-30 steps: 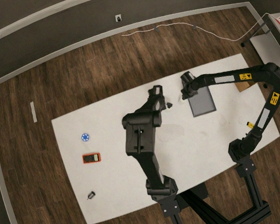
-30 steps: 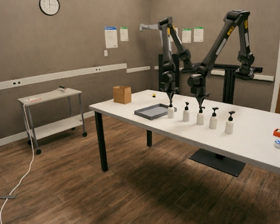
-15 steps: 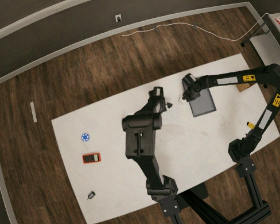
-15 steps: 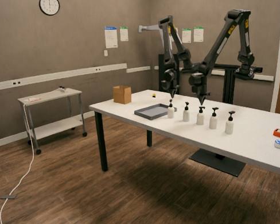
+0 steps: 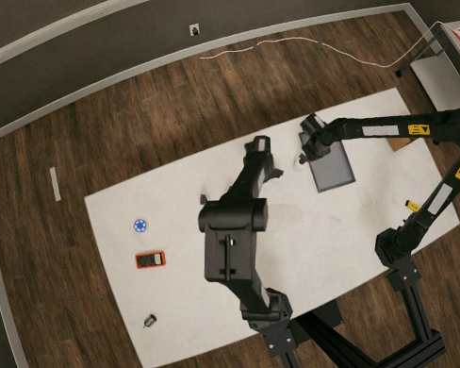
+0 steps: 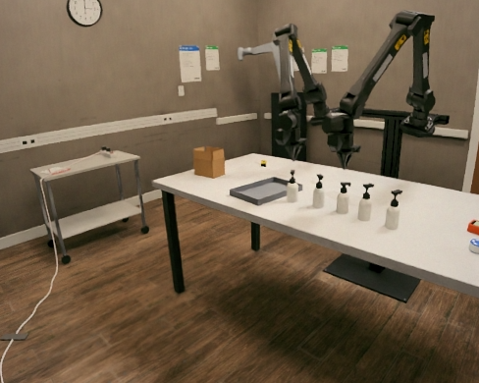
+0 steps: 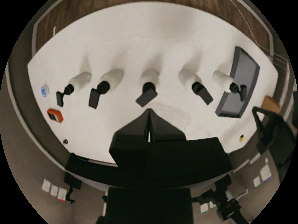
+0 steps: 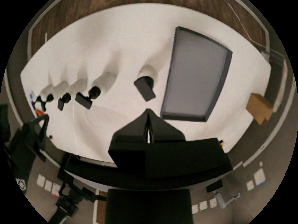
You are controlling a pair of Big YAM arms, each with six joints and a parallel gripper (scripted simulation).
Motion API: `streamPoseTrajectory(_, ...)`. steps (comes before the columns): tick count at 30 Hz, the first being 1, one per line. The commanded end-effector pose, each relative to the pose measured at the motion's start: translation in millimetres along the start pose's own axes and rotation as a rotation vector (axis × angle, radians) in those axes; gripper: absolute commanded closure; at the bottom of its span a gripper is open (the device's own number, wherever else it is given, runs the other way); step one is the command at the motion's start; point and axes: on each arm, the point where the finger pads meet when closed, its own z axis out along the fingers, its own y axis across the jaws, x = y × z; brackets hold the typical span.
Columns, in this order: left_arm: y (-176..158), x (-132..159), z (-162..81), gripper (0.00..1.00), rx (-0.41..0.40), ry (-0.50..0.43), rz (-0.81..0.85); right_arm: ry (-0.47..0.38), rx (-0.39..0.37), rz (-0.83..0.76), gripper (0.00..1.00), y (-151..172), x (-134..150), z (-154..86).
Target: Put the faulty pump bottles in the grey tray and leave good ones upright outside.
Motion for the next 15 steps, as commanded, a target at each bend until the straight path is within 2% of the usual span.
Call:
streamPoseTrajectory(1,-4.5,-14.4,-8.1,1.0,0.007,-0.019,-0.025,-0.033,-0.008,0.013,1.0,2.5,-21.8,-3.5)
streamPoseTrajectory(3,-7.5,-7.6,-22.9,1.0,0.011,-0.022,-0.02,-0.05,-0.016,0.025,1.0,4.8,-25.0,-23.1)
streamPoseTrajectory(5,-7.5,-7.6,-22.9,1.0,0.011,-0.022,-0.02,-0.05,-0.016,0.025,1.0,4.8,-25.0,-23.1)
streamPoseTrajectory(6,-6.8,-5.9,-31.2,1.0,0.01,-0.021,-0.023,-0.034,-0.014,0.017,1.0,7.2,-14.3,-27.2)
streamPoseTrajectory(10,-4.0,1.2,-61.6,1.0,0.008,-0.019,-0.019,-0.035,-0.011,0.018,1.0,5.8,-11.0,-60.3)
streamPoseTrajectory(11,-3.3,3.4,-66.6,1.0,0.007,-0.017,-0.017,-0.05,-0.016,0.021,1.0,7.1,-18.5,-70.7)
streamPoseTrajectory(15,-2.5,6.2,-81.2,1.0,0.008,-0.018,-0.012,-0.053,-0.017,0.017,1.0,6.9,-17.4,-87.7)
